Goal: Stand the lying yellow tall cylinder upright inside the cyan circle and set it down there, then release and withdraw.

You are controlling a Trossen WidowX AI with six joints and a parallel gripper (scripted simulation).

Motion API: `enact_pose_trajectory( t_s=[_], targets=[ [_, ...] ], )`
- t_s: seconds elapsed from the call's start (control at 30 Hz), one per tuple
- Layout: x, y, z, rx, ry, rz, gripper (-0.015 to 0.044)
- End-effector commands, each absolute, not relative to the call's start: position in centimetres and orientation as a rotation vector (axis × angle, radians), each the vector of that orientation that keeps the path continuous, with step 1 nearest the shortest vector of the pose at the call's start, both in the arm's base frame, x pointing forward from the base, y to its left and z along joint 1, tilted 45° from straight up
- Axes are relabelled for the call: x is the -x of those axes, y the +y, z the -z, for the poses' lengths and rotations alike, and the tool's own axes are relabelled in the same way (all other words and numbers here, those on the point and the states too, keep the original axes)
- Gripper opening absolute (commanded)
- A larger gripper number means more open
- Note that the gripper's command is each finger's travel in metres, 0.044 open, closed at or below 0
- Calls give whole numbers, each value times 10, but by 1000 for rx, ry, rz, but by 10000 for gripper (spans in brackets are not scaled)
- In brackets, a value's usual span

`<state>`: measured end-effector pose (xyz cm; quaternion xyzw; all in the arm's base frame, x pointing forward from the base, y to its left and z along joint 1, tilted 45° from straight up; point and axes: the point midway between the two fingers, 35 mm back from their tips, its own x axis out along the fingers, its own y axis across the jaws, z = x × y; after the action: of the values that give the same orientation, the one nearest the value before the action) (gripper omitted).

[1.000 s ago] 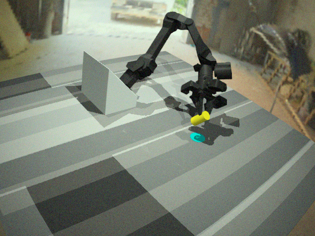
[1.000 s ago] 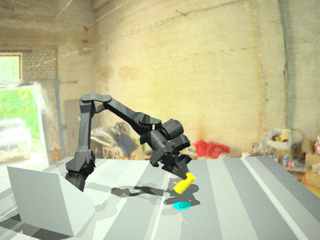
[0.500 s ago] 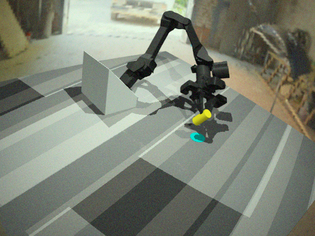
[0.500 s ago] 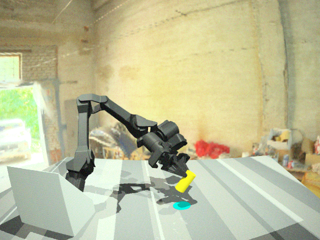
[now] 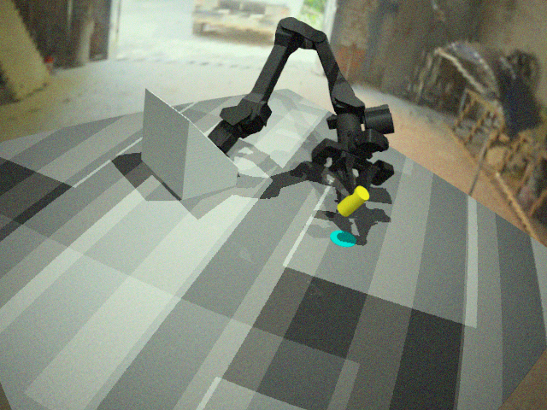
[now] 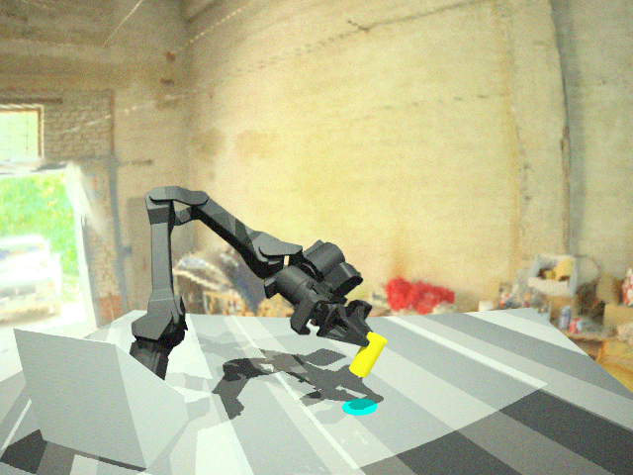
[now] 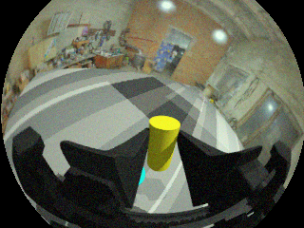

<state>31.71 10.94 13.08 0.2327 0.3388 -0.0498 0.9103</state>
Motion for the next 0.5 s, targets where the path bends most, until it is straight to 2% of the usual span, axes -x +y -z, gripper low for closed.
enact_pose_trajectory(
  t_s=[0.0,0.47],
  targets=[
    [-316,109,-133,-498,666,112,105],
    [-311,108,-139,-552,571,128,105]
  ],
)
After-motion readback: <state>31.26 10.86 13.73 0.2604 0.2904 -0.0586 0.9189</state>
